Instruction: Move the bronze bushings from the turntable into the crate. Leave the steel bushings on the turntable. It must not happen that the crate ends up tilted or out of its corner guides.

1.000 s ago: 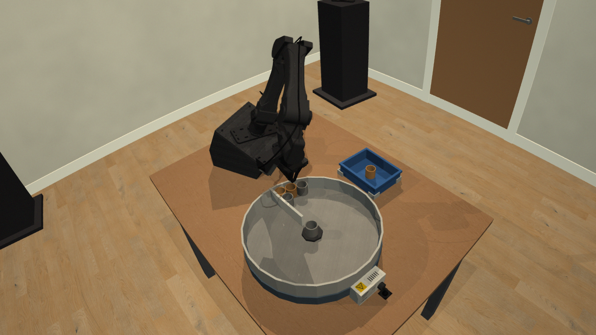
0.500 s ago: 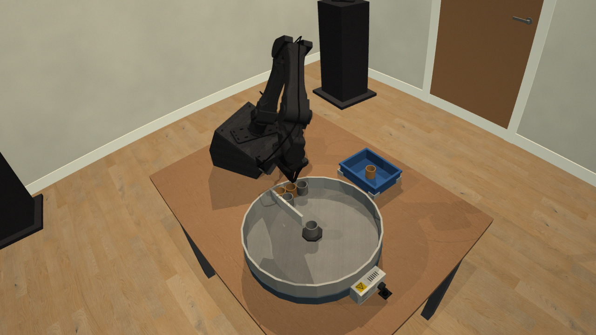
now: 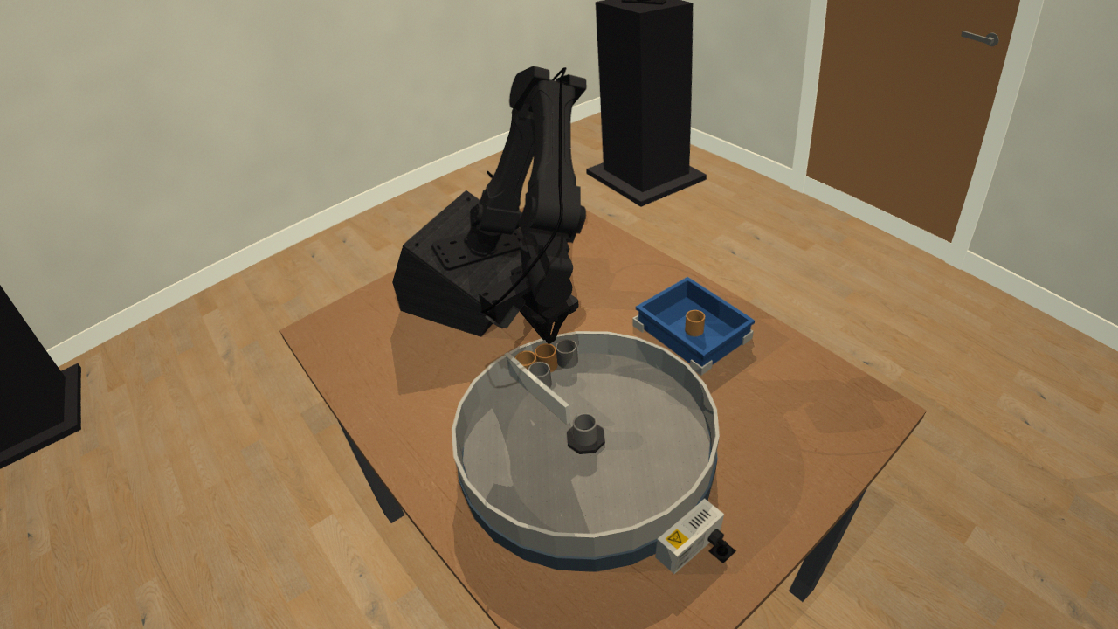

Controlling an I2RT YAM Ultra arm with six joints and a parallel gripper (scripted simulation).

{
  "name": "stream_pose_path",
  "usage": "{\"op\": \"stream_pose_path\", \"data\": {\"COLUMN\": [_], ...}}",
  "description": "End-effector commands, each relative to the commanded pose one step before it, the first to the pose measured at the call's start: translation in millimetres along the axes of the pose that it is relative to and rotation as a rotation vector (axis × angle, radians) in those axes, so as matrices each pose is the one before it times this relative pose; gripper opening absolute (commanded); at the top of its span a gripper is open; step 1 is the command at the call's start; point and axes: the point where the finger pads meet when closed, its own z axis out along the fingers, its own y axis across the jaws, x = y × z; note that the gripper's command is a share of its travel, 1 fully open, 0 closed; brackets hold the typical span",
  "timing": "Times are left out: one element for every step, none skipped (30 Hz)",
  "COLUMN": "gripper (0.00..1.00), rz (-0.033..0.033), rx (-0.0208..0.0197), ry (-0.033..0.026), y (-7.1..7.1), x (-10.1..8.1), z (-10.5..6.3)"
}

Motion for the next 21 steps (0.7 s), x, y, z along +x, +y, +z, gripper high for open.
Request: {"op": "stream_pose_path", "data": {"gripper": [0.13, 0.13, 0.13, 0.13, 0.13, 0.13, 0.13, 0.13, 0.13, 0.13, 0.13, 0.13, 0.13, 0.13, 0.13, 0.13, 0.13, 0.13, 0.13, 0.13, 0.13], "rz": [0.00695, 0.0, 0.0, 0.0, 0.0, 0.0, 0.0, 0.0, 0.00019, 0.00104, 0.0, 0.0, 0.00135, 0.00063, 0.00016, -0.00041, -0.00142, -0.00416, -0.00231, -0.0001, -0.00025], "rx": [-0.03843, 0.0, 0.0, 0.0, 0.0, 0.0, 0.0, 0.0, 0.00021, 0.0012, 0.0, 0.0, 0.00248, 0.00374, 0.00418, 0.00259, -0.0006, -0.00782, -0.00481, 0.00018, 0.00055], "ry": [-0.01819, 0.0, 0.0, 0.0, 0.0, 0.0, 0.0, 0.0, 0.00006, 0.00033, 0.0, 0.0, 0.00068, 0.00164, 0.0019, 0.00115, -0.00033, -0.00371, -0.00227, 0.00008, 0.00026], "y": [5.09, 0.0, 0.0, 0.0, 0.0, 0.0, 0.0, 0.0, -0.1, -0.56, 0.0, 0.0, -1.15, -1.53, -1.69, -1.03, 0.94, 3.74, 1.81, -0.05, -0.14], "x": [-2.8, 0.0, 0.0, 0.0, 0.0, 0.0, 0.0, 0.0, 0.02, 0.11, 0.0, 0.0, 0.22, 0.72, 0.85, 0.67, 0.46, -0.3, -0.39, 0.02, 0.07], "z": [-8.93, 0.0, 0.0, 0.0, 0.0, 0.0, 0.0, 0.0, 0.06, 0.35, 0.0, 0.0, 0.73, 1.15, 1.29, 0.87, -1.06, -2.73, -0.93, 0.0, 0.0]}}
